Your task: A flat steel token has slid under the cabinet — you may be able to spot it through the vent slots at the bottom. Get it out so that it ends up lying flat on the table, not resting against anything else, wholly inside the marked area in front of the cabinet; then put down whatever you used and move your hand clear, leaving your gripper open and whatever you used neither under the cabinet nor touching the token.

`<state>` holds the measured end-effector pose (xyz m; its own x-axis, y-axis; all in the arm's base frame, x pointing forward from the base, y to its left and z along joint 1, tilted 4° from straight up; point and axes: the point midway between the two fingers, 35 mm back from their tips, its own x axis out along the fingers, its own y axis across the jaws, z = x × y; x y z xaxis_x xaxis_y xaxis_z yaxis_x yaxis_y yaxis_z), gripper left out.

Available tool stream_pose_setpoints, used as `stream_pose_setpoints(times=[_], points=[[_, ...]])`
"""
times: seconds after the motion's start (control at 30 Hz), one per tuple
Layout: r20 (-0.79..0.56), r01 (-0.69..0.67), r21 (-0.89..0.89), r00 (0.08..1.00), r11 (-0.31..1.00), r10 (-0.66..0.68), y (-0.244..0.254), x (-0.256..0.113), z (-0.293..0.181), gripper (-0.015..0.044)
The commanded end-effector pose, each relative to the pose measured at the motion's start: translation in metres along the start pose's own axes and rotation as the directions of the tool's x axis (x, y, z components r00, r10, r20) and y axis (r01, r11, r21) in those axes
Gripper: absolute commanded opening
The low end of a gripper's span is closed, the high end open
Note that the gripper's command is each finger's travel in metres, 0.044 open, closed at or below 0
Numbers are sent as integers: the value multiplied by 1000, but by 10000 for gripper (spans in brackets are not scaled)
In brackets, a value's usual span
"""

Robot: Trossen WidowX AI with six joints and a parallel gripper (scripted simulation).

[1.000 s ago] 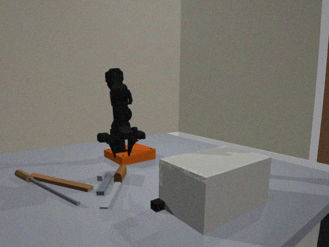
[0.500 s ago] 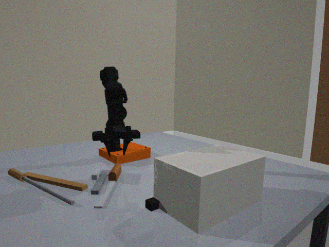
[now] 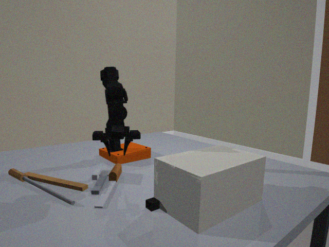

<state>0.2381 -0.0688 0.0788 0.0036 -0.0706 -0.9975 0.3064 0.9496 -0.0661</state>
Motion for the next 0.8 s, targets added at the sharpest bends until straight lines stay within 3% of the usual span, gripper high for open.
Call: stream_pose_setpoints(times=[0.0,0.77], points=[[-1,2,37,1000,999,-2,0,0,0,270],[-1,3,203,1000,979,-3,-2,12,1,270]])
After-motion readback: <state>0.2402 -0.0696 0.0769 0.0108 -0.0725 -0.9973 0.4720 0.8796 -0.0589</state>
